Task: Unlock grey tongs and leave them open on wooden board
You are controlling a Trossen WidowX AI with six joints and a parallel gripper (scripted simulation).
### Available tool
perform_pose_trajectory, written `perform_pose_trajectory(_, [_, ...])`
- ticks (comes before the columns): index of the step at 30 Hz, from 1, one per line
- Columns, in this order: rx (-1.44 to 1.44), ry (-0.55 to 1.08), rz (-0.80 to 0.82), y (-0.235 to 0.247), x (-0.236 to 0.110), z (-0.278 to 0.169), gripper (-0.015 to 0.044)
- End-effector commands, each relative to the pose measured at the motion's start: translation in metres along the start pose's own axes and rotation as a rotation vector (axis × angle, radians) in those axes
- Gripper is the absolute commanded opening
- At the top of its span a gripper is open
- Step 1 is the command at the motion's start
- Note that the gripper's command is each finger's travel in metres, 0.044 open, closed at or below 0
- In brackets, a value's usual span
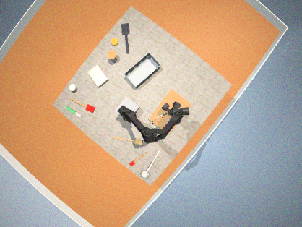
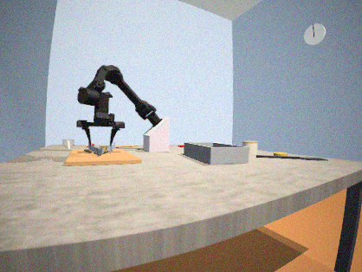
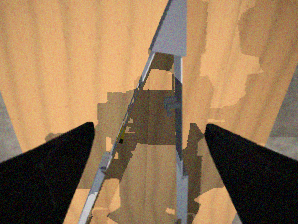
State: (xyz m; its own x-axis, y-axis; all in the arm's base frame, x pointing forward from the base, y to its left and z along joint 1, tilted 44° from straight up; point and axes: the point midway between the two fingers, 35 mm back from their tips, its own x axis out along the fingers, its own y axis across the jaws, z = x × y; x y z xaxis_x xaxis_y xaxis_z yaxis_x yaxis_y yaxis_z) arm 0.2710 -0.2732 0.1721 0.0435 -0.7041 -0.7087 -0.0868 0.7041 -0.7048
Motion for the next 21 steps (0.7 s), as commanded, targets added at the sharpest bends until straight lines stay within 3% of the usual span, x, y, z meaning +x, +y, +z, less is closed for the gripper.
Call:
perform_pose_trajectory(1, [-0.001, 0.002, -0.001, 0.000, 0.000, 0.000, 0.0440])
perform_pose_trajectory(6, [0.001, -0.001, 0.020, 0.022, -0.014, 0.008, 0.0440])
perform_pose_trajectory(16, [-0.006, 0.004, 0.033, 0.139, -0.100, 0.006, 0.0440])
perform_pose_trajectory(21, [-0.009, 0.000, 0.016, 0.152, -0.111, 0.000, 0.0440])
